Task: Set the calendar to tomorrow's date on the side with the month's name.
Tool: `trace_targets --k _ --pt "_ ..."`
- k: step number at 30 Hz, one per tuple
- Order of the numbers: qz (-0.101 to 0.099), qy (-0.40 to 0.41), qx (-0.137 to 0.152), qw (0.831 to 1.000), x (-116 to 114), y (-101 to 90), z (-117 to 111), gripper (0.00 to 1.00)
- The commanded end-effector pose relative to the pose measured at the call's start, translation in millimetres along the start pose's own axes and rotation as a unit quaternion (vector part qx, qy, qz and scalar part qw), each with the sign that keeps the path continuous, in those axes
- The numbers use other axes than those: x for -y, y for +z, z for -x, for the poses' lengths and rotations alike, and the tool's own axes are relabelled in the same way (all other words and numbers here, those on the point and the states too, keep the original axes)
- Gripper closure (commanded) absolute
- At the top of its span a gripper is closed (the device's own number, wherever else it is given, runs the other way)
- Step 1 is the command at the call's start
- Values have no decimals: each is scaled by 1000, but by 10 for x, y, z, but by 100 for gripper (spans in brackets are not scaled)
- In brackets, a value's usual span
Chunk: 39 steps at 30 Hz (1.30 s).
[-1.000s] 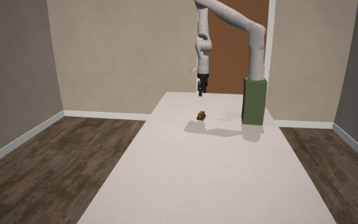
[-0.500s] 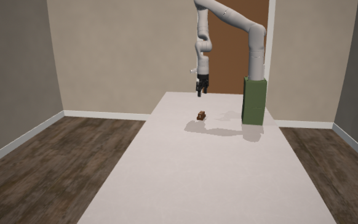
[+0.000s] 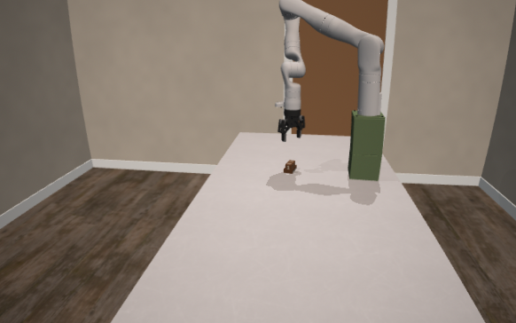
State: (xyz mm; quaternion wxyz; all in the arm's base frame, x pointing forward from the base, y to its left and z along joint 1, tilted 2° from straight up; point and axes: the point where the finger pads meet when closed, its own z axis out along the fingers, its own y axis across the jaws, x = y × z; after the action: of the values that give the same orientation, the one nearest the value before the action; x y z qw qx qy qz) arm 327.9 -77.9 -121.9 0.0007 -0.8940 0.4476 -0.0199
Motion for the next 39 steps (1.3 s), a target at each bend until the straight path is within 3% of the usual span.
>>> trace_targets --k 1,10,22,24,32,39 --pt "1 41 5 999 -26 55 24 0" --pt "2 173 5 985 -26 137 25 0" --pt "1 372 4 928 -17 251 21 0" --pt "1 372 4 928 -17 251 21 0" --pt "0 455 4 890 -10 297 16 0" --pt "0 492 4 871 -6 316 14 0"
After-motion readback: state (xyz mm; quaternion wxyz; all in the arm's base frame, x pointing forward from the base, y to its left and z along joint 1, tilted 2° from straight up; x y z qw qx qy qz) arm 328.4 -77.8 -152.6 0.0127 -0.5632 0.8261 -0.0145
